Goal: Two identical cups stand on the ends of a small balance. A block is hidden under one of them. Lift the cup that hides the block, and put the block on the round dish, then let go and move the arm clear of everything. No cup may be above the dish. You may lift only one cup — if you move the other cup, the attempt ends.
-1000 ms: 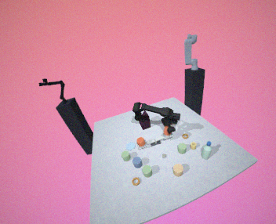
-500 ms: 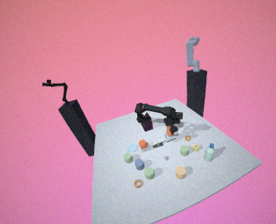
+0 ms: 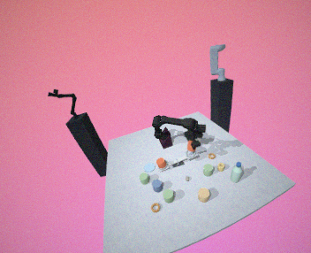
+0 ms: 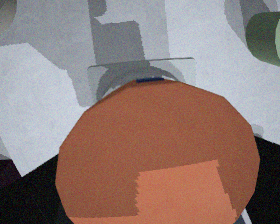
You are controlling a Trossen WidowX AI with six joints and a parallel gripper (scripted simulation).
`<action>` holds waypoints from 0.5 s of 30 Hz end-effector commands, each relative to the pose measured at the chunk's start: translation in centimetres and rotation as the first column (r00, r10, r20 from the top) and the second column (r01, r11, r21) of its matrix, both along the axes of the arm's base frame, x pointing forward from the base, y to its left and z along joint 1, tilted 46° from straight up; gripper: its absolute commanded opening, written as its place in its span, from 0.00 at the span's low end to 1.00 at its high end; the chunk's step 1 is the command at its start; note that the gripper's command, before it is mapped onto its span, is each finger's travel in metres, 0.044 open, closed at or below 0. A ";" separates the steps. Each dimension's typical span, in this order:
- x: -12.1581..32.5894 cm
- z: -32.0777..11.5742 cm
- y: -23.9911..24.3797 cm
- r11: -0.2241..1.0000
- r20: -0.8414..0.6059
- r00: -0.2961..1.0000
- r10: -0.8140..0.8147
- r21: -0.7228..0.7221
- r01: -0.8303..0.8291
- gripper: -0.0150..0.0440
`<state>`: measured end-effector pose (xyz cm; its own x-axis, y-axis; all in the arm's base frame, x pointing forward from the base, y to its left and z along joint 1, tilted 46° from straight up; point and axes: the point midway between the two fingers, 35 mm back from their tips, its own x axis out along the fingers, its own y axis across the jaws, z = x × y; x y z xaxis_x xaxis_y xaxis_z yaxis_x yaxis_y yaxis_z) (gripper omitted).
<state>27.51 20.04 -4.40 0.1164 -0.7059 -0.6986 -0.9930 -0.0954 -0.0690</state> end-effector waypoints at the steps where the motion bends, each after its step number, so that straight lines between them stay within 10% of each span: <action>1: 0.0 0.7 0.8 1.000 0.013 1.000 0.000 0.017 0.000 0.25; 15: -0.5 2.0 1.9 1.000 0.013 1.000 0.000 0.015 0.000 0.25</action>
